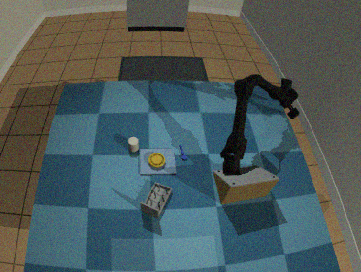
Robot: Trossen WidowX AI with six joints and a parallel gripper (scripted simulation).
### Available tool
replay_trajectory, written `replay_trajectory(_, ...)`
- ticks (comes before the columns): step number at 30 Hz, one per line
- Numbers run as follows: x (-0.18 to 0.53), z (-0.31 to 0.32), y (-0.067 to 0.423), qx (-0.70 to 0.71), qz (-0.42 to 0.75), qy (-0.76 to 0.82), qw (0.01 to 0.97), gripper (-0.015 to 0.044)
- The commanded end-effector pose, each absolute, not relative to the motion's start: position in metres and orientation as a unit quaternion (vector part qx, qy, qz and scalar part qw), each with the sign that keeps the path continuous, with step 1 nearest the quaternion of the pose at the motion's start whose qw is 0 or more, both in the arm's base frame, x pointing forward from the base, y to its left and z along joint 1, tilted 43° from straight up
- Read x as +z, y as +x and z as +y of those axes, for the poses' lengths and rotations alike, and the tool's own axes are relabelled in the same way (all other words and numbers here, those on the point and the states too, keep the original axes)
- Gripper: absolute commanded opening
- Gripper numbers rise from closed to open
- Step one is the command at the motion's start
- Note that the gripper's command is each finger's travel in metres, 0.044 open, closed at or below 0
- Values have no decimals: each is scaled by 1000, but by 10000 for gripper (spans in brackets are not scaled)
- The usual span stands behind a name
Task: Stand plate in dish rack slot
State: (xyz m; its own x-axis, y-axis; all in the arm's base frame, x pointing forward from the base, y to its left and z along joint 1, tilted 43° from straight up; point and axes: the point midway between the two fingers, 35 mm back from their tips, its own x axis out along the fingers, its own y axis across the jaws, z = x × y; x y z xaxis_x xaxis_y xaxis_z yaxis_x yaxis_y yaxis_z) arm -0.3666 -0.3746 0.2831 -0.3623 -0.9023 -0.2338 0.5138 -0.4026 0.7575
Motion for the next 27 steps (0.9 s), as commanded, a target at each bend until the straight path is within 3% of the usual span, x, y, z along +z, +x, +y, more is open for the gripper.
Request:
replay_trajectory(1, 291, -386, -352, -765, -299, 330, 465, 400)
replay_trajectory(27, 347, -439, -249, -725, -319, 327, 515, 400)
